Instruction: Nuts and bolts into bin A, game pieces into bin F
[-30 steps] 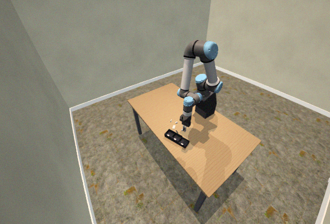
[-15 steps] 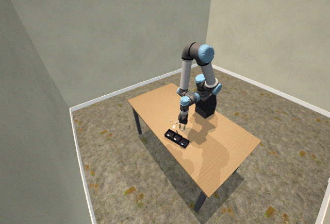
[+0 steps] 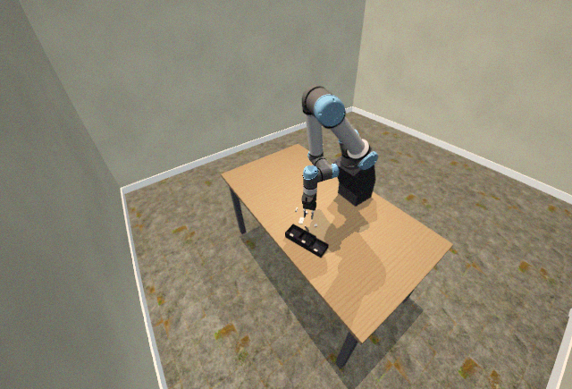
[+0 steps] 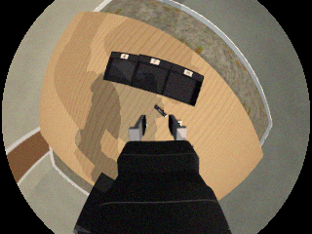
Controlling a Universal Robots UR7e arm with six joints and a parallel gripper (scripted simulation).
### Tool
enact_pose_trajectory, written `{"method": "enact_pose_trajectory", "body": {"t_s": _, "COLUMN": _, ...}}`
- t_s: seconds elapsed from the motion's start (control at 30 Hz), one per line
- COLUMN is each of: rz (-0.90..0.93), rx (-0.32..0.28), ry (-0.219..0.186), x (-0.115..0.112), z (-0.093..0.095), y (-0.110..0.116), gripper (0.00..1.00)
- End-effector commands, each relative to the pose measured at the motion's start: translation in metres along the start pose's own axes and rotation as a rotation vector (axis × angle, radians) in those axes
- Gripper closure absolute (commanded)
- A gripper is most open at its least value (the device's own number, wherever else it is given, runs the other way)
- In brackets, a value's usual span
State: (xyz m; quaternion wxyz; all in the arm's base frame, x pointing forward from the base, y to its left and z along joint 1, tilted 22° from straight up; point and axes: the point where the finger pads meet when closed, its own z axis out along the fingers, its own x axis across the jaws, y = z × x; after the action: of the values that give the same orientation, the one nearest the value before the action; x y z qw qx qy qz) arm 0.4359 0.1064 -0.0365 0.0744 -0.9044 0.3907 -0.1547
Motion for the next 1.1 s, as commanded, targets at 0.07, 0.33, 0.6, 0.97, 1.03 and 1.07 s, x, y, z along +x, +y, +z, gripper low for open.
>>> {"method": "enact_pose_trajectory", "body": {"t_s": 0.07, "rz": -0.022, "rx": 0.038, "ry": 0.003, "x": 0.028, "z": 0.027, "y": 0.028, "gripper": 0.21}}
{"method": "enact_pose_trajectory", "body": {"t_s": 0.33, "rz": -0.023, "rx": 0.04, "ry": 0.009, "x": 0.067, "z": 0.056, "y": 0.069, "gripper": 0.21}}
{"method": "enact_pose_trajectory", "body": {"t_s": 0.6, "rz": -0.023, "rx": 0.04, "ry": 0.009, "x": 0.073, "z": 0.056, "y": 0.07, "gripper": 0.21}}
{"method": "enact_pose_trajectory", "body": {"t_s": 0.97, "rz": -0.024, "rx": 0.038, "ry": 0.002, "x": 0.059, "z": 0.056, "y": 0.065, "gripper": 0.21}}
{"method": "enact_pose_trajectory", "body": {"t_s": 1.03, "rz": -0.024, "rx": 0.038, "ry": 0.002, "x": 0.058, "z": 0.056, "y": 0.064, "gripper": 0.21}}
{"method": "enact_pose_trajectory", "body": {"t_s": 1.07, "rz": -0.024, "rx": 0.038, "ry": 0.003, "x": 0.058, "z": 0.056, "y": 0.064, "gripper": 0.21}}
